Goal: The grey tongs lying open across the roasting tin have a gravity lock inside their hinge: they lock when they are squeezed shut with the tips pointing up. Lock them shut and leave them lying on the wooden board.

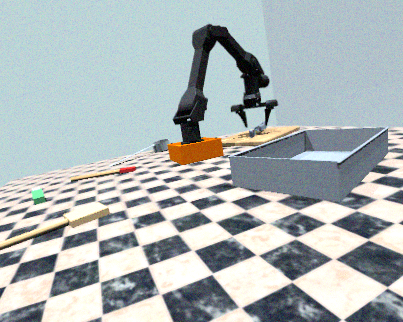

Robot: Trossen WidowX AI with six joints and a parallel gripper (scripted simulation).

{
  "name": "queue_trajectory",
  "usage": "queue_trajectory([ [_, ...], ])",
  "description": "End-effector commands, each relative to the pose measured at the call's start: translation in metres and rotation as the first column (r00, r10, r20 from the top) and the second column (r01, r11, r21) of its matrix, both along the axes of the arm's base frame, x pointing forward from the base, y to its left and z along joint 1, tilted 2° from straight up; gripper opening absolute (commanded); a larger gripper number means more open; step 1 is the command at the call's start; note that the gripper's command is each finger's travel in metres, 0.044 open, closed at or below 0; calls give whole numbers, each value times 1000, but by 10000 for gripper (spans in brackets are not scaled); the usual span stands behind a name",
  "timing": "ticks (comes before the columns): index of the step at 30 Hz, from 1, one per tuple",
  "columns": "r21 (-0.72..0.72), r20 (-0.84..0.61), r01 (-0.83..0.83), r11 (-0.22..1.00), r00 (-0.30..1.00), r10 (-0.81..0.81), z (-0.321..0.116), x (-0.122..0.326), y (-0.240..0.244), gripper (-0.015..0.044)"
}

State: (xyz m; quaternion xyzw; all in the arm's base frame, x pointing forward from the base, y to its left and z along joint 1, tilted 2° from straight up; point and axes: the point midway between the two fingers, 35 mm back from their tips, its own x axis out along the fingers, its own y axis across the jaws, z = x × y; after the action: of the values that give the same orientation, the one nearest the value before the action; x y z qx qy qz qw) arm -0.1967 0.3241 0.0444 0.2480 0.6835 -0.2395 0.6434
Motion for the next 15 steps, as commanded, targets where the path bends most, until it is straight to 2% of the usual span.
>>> queue_trajectory([
  [1, -1, 0, 0, 1000, 1000, 0, 2, 1, -1, 440],
  [6, -1, 2, 0, 1000, 1000, 0, 33, 21, -24, 440],
  [15, -5, 8, 1, 1000, 1000, -1, 97, 83, -110, 440],
])
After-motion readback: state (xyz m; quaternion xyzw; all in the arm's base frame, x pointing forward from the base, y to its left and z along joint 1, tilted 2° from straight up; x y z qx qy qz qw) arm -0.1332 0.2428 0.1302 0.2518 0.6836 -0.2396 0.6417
